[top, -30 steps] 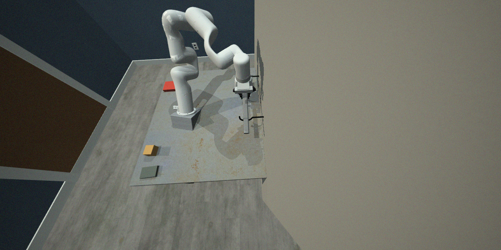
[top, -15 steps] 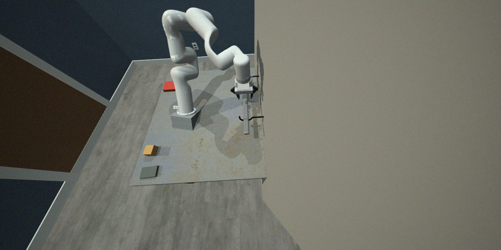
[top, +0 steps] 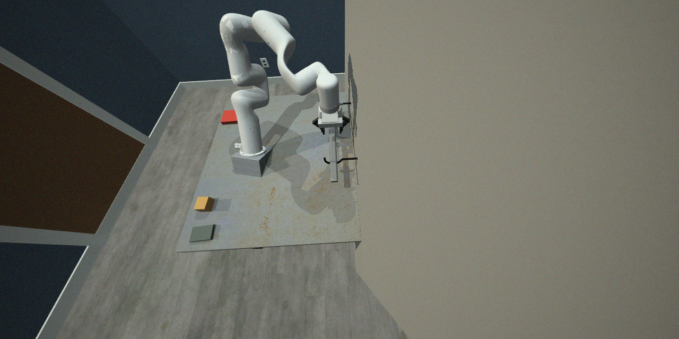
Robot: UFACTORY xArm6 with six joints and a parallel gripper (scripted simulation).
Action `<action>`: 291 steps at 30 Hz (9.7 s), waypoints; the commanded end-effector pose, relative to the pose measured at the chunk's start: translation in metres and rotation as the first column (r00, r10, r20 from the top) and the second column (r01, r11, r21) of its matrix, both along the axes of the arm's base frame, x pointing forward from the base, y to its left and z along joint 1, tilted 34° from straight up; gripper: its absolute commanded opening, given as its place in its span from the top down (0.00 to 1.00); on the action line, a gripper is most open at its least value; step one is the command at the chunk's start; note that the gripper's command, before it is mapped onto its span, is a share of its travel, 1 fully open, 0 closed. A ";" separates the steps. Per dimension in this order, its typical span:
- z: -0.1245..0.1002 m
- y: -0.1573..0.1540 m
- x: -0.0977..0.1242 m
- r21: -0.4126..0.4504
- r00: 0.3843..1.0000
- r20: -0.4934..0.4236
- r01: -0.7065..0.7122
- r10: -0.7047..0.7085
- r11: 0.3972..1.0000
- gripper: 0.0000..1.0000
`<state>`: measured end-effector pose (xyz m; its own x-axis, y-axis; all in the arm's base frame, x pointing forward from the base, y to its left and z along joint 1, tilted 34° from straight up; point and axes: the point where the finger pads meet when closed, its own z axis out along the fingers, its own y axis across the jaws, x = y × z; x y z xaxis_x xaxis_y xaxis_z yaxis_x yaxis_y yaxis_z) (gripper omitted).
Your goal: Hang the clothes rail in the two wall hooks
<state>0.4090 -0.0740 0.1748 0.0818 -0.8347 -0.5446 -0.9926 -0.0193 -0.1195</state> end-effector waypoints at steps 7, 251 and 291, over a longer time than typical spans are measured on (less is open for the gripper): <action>0.001 -0.001 0.001 -0.002 1.000 0.003 0.001 -0.001 1.000 0.18; 0.088 -0.059 -0.009 -0.002 1.000 0.003 0.001 -0.001 1.000 0.18; 0.100 -0.071 -0.058 -0.002 1.000 0.003 0.001 -0.001 1.000 0.00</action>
<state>0.3584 -0.1424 0.2721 0.0817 -0.8347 -0.5447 -0.9927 -0.0193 -0.1193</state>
